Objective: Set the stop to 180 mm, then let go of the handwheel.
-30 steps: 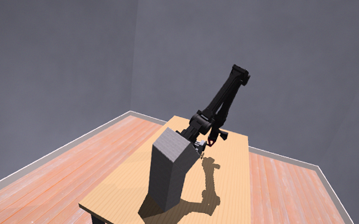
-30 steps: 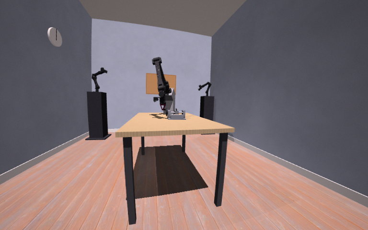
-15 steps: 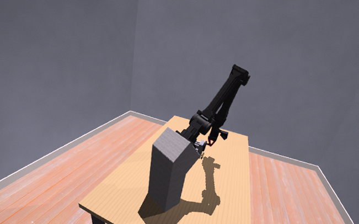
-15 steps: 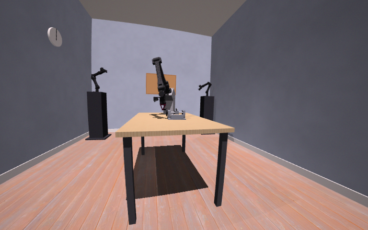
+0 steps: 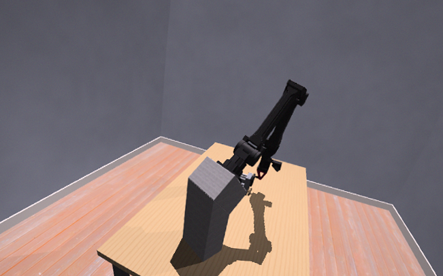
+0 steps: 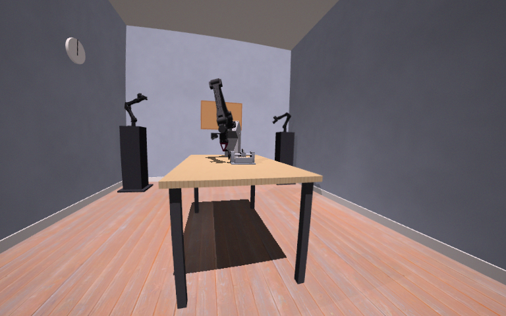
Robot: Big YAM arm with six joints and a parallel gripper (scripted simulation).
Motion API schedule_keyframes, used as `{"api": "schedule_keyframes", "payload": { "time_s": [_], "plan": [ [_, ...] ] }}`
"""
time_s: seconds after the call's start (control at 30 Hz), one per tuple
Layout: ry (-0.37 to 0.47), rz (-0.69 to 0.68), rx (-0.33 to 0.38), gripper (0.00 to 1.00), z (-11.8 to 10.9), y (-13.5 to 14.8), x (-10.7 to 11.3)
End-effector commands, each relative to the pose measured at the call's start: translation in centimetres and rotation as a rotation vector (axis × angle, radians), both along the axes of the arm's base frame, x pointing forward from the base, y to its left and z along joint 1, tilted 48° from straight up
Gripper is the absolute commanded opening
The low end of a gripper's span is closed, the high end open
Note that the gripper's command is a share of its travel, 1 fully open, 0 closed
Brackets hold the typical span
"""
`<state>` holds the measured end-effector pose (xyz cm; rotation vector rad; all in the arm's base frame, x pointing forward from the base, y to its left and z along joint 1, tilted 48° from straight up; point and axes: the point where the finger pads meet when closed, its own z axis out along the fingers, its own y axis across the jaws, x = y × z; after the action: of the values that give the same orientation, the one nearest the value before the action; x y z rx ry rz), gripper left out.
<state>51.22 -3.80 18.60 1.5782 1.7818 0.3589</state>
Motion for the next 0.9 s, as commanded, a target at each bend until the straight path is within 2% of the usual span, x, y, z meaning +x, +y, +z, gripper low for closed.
{"api": "schedule_keyframes", "payload": {
  "time_s": [0.0, 0.07, 0.17, 0.27, 0.33, 0.43, 0.5, 0.83, 0.87],
  "plan": [
    [-0.108, 0.027, 0.005, 0.06, 5.2, 1.7, 2.6],
    [-0.092, 0.030, 0.006, 0.06, 4.3, 1.8, 3.2],
    [-0.092, 0.031, 0.006, 0.06, 4.3, 1.8, 3.6],
    [-0.133, 0.031, 0.007, 0.06, 6.5, 1.8, 3.3],
    [-0.133, 0.030, 0.007, 0.06, 6.5, 1.8, 3.3],
    [-0.126, 0.031, 0.006, 0.06, 6.1, 1.8, 3.5],
    [-0.091, 0.032, 0.004, 0.06, 4.3, 1.8, 4.1],
    [-0.088, 0.035, -0.004, 0.06, 3.5, 1.3, 6.5],
    [-0.112, 0.038, -0.003, 0.06, 4.8, 1.5, 6.3]
  ]
}}
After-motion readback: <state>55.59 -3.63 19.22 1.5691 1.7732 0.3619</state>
